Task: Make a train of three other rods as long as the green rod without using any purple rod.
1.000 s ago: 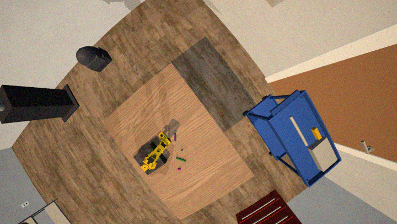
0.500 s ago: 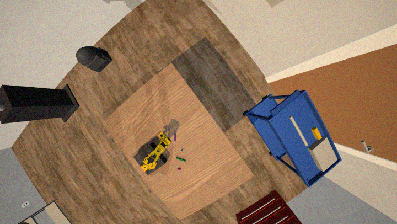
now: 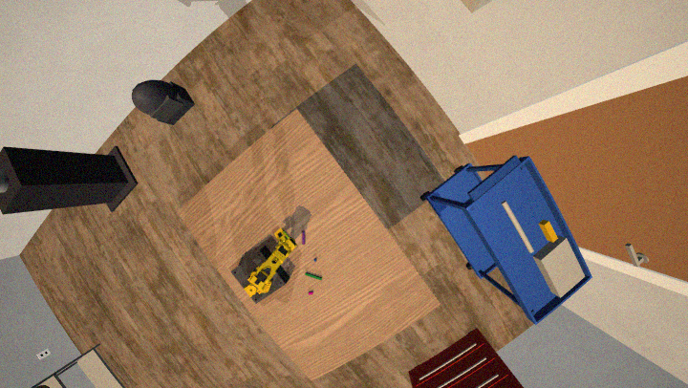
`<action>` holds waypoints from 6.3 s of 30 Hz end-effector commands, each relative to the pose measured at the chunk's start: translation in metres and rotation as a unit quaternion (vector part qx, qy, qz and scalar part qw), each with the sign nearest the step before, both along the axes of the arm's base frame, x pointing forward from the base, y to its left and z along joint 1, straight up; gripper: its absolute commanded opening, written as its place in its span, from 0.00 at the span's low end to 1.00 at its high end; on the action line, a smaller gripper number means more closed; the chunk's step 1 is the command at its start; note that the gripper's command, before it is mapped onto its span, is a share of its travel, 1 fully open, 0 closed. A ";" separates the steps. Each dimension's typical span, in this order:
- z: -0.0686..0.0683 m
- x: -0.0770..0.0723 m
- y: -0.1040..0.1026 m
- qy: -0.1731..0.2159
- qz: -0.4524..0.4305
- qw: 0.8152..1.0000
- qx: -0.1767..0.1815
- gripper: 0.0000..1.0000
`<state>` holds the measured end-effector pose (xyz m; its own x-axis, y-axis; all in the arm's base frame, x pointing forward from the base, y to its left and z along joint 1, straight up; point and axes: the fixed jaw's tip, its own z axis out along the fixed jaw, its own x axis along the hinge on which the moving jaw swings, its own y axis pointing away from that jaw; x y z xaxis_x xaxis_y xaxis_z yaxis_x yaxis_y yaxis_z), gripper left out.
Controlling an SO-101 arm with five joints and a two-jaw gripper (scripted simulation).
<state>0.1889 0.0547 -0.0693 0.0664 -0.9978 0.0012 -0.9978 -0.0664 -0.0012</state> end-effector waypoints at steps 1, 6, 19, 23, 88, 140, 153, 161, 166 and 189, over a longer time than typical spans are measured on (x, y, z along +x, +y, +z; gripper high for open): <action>-0.003 -0.004 0.001 0.009 -0.001 1.000 -0.002 0.00; -0.003 -0.005 0.001 0.011 -0.001 1.000 -0.003 0.00; -0.003 -0.005 0.001 0.011 -0.001 1.000 -0.003 0.00; -0.003 -0.005 0.001 0.011 -0.001 1.000 -0.003 0.00; -0.003 -0.008 0.000 0.014 -0.001 1.000 -0.003 0.06; 0.001 -0.016 -0.001 0.014 -0.001 1.000 -0.003 0.17; 0.001 -0.016 -0.001 0.014 -0.001 1.000 -0.003 0.17; 0.001 -0.016 -0.001 0.014 -0.001 1.000 -0.003 0.17; 0.003 -0.015 0.000 0.014 -0.001 1.000 -0.003 0.17; 0.020 -0.015 0.000 0.014 -0.001 1.000 -0.003 0.17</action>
